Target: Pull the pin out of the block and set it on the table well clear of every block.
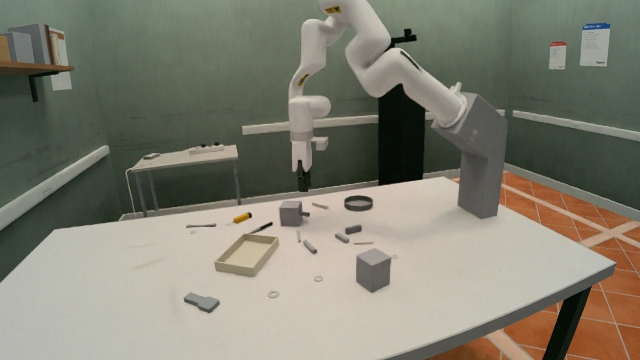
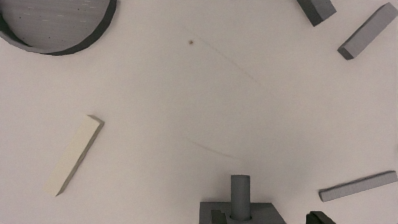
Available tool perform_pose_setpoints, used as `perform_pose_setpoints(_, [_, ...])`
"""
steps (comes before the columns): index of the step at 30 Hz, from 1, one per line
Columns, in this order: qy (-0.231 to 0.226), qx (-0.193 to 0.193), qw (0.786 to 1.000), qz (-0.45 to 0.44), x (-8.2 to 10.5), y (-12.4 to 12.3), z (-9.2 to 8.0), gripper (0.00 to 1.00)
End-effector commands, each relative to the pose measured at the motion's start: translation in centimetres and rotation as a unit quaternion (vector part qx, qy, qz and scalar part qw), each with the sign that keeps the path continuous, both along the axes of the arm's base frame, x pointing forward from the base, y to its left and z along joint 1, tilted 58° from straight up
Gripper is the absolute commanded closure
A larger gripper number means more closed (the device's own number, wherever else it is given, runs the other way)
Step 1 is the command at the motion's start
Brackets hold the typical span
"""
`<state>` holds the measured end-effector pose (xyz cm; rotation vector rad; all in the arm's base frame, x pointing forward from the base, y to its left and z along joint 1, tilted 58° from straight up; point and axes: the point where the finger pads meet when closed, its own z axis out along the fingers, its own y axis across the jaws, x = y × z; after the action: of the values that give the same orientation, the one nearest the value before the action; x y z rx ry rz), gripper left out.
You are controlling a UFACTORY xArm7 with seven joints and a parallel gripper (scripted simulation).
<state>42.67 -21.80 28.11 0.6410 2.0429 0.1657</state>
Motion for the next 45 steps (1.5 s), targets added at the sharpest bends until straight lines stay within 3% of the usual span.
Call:
perform_pose_setpoints(1, [0.000,0.000,1.000,0.000,0.0,0.0,0.1,0.53])
perform_pose_setpoints(7, [0.000,-0.004,1.000,0.005,0.1,0.2,0.0,0.53])
perform_pose_setpoints(11, [0.005,-0.038,0.998,0.040,1.0,2.1,-0.7,0.53])
perform_pose_setpoints(22, [0.006,-0.085,0.993,0.086,2.1,4.8,-1.4,0.53])
perform_pose_setpoints(25, [0.008,-0.085,0.992,0.091,2.1,5.2,-1.5,0.53])
perform_pose_setpoints(30, [0.023,-0.077,0.988,0.133,2.1,8.5,-2.4,0.53])
perform_pose_setpoints(40, [0.044,-0.056,0.984,0.161,1.4,10.0,-3.4,0.53])
perform_pose_setpoints(45, [0.044,-0.054,0.986,0.150,1.8,9.3,-3.6,0.53])
